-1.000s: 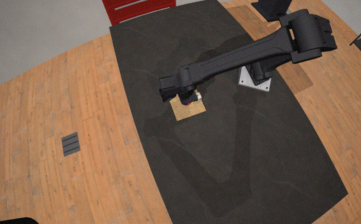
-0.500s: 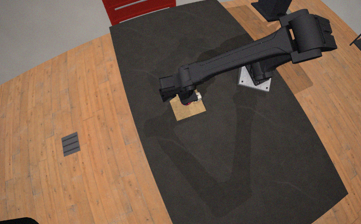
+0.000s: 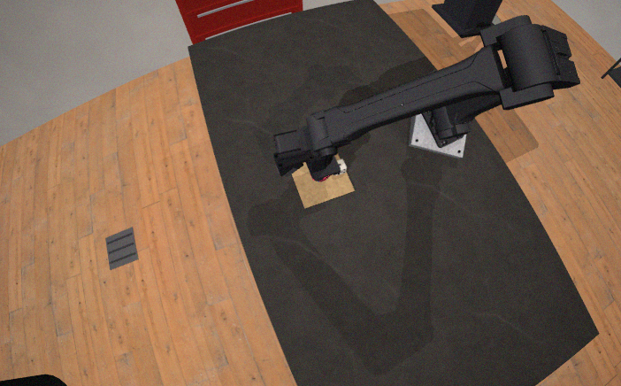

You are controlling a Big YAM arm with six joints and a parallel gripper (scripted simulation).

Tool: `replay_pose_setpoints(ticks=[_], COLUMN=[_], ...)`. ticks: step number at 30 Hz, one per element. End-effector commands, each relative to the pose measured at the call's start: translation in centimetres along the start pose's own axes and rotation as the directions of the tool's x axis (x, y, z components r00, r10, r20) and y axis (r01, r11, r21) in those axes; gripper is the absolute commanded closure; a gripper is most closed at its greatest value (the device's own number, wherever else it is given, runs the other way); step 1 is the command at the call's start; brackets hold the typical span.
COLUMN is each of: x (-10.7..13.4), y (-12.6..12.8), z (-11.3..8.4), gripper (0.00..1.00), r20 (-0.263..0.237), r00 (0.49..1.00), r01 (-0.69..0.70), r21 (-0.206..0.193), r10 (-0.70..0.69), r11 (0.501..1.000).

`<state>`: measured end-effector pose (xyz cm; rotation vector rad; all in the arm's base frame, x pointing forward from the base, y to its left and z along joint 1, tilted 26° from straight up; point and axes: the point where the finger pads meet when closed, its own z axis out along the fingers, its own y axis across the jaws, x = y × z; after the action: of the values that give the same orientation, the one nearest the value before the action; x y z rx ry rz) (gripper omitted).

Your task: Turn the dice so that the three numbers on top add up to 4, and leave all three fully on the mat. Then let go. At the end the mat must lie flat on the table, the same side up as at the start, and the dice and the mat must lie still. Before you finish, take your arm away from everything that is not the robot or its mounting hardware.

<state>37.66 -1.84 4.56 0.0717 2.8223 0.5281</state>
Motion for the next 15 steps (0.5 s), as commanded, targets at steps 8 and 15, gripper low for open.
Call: replay_pose_setpoints(ticks=[8, 15], x=[-1.3, -1.6], y=[0.0, 0.0], z=[-0.9, -1.0], gripper=[0.74, 0.74], r20=[0.036, 0.038], r00=[0.999, 0.999], r01=[0.001, 0.004], r21=[0.009, 0.01], r10=[-0.002, -0.004], r11=[1.0, 1.0])
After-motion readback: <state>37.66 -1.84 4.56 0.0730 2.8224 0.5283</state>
